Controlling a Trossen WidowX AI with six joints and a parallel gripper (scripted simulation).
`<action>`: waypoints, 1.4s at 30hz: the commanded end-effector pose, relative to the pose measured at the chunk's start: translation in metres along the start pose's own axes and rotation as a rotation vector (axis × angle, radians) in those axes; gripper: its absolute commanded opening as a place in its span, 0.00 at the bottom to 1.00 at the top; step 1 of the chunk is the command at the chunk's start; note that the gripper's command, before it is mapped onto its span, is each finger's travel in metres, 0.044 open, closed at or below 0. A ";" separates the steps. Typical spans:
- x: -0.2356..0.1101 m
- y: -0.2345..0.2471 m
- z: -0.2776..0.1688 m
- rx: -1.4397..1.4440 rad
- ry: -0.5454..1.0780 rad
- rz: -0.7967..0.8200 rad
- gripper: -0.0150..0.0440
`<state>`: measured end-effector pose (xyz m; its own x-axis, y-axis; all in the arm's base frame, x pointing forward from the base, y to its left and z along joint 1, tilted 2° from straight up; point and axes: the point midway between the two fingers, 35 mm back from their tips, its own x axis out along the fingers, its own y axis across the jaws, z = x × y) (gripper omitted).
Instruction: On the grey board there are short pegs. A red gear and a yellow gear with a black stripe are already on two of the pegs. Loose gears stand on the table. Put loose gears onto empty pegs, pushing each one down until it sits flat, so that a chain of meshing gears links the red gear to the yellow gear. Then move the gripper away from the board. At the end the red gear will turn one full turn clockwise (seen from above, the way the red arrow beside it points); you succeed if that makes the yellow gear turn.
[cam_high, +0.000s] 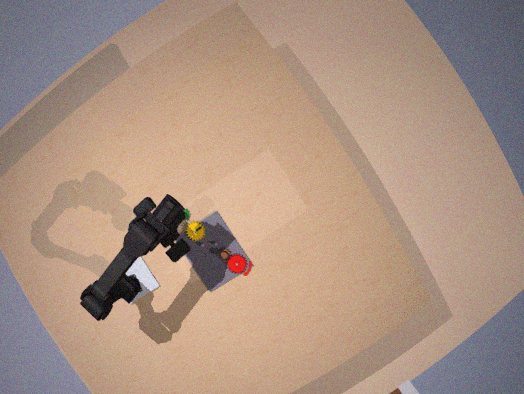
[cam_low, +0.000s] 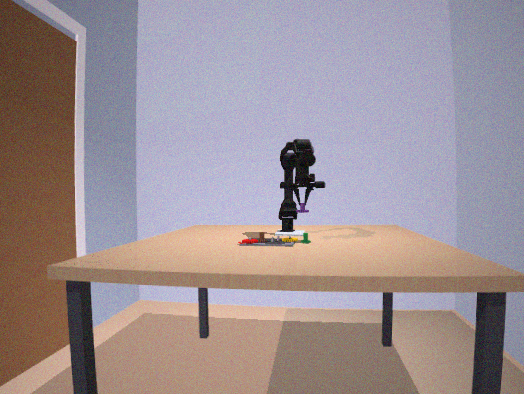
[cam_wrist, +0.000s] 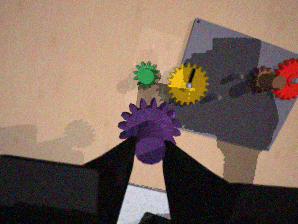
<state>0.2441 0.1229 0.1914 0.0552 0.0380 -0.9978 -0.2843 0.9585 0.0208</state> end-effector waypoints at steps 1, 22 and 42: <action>0.006 -0.006 0.007 -0.005 0.004 0.002 0.25; 0.029 -0.050 0.034 -0.014 0.001 -0.003 0.25; 0.052 -0.099 0.051 -0.022 -0.001 -0.008 0.25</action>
<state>0.3190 0.0505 0.1460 0.0613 0.0289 -0.9977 -0.3008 0.9536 0.0091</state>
